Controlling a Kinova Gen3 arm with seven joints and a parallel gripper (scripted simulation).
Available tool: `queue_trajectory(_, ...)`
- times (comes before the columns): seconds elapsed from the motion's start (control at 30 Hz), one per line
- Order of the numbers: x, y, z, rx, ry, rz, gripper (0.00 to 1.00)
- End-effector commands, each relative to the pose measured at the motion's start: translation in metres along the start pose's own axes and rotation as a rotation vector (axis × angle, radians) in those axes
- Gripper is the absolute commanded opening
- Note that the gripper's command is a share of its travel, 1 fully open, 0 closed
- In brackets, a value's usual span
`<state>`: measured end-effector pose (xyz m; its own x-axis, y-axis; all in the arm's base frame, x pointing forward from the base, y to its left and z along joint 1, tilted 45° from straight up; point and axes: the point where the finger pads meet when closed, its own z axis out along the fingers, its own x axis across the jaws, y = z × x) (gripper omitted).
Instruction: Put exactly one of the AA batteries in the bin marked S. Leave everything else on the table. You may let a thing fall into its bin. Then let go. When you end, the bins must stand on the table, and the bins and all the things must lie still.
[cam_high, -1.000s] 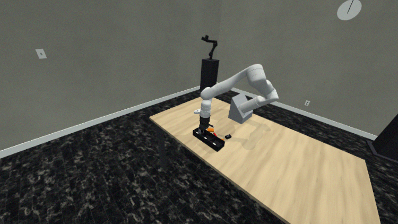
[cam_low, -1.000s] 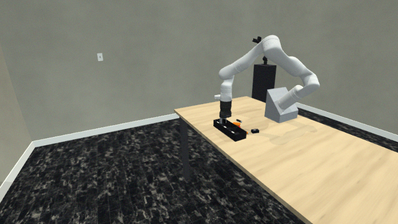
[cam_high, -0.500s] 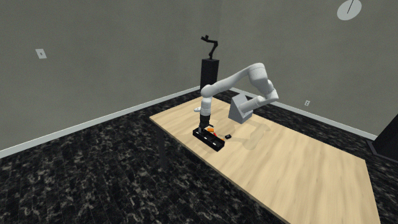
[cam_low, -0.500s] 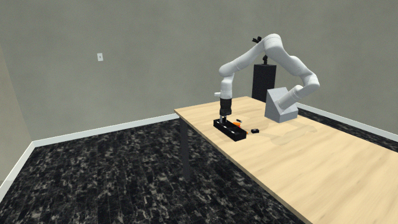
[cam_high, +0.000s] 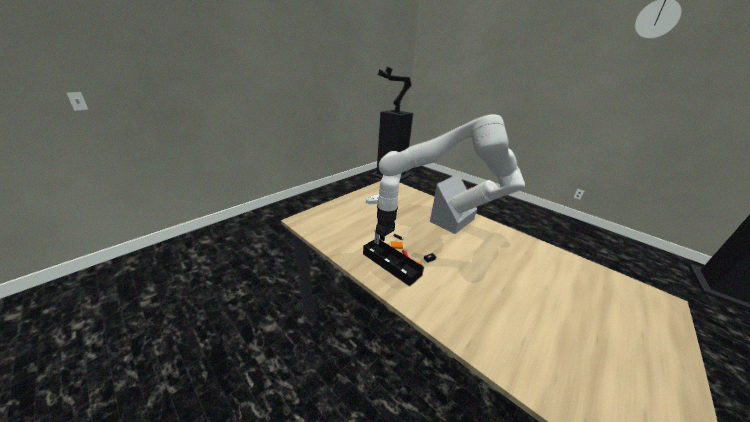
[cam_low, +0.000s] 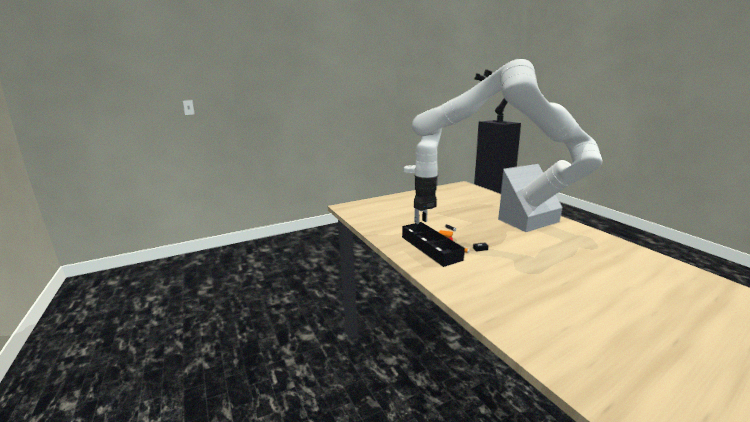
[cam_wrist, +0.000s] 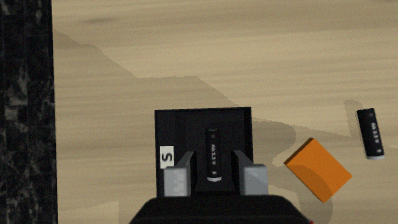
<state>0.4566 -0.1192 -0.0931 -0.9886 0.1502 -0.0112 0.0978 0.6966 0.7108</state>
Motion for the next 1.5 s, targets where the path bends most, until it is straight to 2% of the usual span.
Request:
queue_trajectory(0.0,-0.0008,-0.003,-0.0047,0.01,-0.003,0.0,0.6)
queue_trajectory(1.47,0.0004,-0.0048,-0.004,0.008,-0.001,0.0,0.6)
